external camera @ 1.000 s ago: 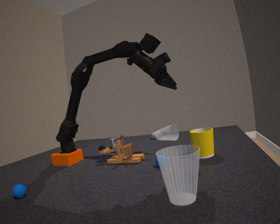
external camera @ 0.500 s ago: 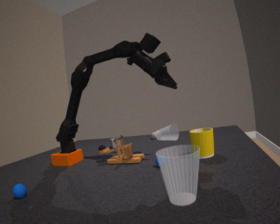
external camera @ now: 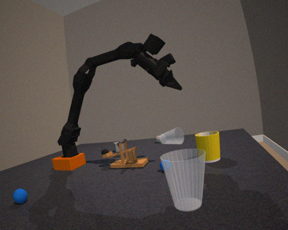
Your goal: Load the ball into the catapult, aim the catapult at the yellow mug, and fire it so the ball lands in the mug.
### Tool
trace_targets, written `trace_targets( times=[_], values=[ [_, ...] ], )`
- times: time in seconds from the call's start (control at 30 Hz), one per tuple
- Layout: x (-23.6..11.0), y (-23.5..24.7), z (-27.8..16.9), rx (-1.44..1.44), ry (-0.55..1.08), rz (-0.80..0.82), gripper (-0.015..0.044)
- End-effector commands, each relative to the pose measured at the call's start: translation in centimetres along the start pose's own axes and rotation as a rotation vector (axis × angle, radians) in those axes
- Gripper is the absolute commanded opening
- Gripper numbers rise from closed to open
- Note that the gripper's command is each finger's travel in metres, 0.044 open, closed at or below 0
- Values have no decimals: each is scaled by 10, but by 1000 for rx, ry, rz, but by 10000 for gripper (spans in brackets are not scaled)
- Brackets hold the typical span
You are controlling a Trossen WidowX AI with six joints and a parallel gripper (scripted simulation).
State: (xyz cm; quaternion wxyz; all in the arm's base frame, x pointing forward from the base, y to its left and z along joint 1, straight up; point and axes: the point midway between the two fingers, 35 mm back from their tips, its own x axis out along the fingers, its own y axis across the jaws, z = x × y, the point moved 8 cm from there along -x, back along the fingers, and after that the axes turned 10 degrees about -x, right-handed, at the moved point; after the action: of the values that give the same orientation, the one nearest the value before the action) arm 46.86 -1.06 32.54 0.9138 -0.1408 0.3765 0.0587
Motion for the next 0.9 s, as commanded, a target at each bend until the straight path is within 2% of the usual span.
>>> trace_targets(
  times=[0.0,0.2,0.87],
  values=[
    [0,0,1,-7,-5,2,0],
    [1,4,-1,-17,9,6,0],
    [10,111,-71,-415,410,113,0]
  ],
)
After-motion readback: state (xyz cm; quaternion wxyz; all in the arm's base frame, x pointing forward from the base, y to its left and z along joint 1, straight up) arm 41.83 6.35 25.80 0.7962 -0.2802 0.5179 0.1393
